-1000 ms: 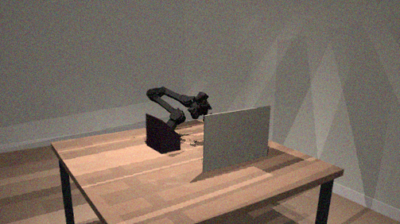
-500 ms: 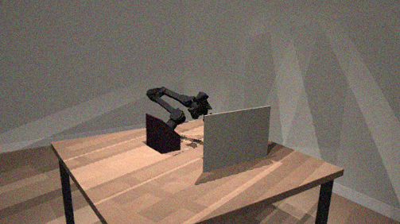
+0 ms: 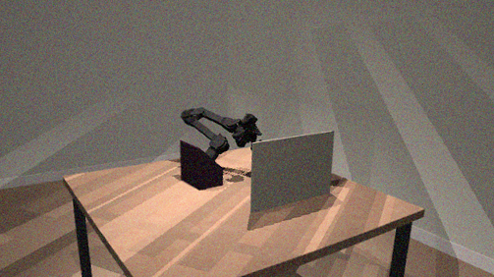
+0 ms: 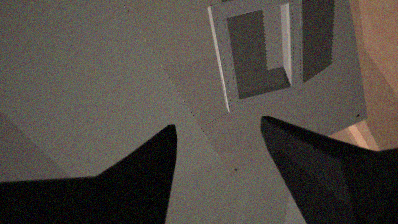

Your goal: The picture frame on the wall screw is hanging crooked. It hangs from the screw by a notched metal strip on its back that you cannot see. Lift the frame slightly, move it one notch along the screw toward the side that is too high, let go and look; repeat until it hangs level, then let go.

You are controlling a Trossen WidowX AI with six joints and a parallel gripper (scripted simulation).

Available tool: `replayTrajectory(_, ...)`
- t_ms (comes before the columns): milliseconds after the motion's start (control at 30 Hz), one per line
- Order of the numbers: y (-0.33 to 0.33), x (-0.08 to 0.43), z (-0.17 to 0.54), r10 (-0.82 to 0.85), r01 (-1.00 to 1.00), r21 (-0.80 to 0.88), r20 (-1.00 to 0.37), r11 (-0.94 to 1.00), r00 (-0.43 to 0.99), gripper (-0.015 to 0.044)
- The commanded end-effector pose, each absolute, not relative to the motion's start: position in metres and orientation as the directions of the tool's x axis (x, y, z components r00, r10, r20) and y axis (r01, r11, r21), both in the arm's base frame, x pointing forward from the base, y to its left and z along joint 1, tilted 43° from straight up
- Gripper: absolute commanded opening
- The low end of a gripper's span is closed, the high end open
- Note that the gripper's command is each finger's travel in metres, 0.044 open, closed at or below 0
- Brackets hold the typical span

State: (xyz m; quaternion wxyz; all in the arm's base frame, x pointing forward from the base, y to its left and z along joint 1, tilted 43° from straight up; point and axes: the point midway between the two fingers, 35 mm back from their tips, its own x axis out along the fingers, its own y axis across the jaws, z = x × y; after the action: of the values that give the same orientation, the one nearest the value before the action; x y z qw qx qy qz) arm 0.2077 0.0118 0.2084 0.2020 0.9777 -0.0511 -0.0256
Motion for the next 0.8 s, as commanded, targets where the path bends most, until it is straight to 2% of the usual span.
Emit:
replayTrajectory(0,0.011,0.208,0.208,-0.114,-0.093,0.395,-0.03,-0.914,0.993,0.026)
replayTrajectory(533,0.012,0.209,0.208,-0.11,-0.09,0.399,-0.029,-0.913,0.993,0.026)
replayTrajectory(767,0.024,0.24,0.205,-0.112,-0.087,0.452,-0.028,-0.888,0.993,0.026)
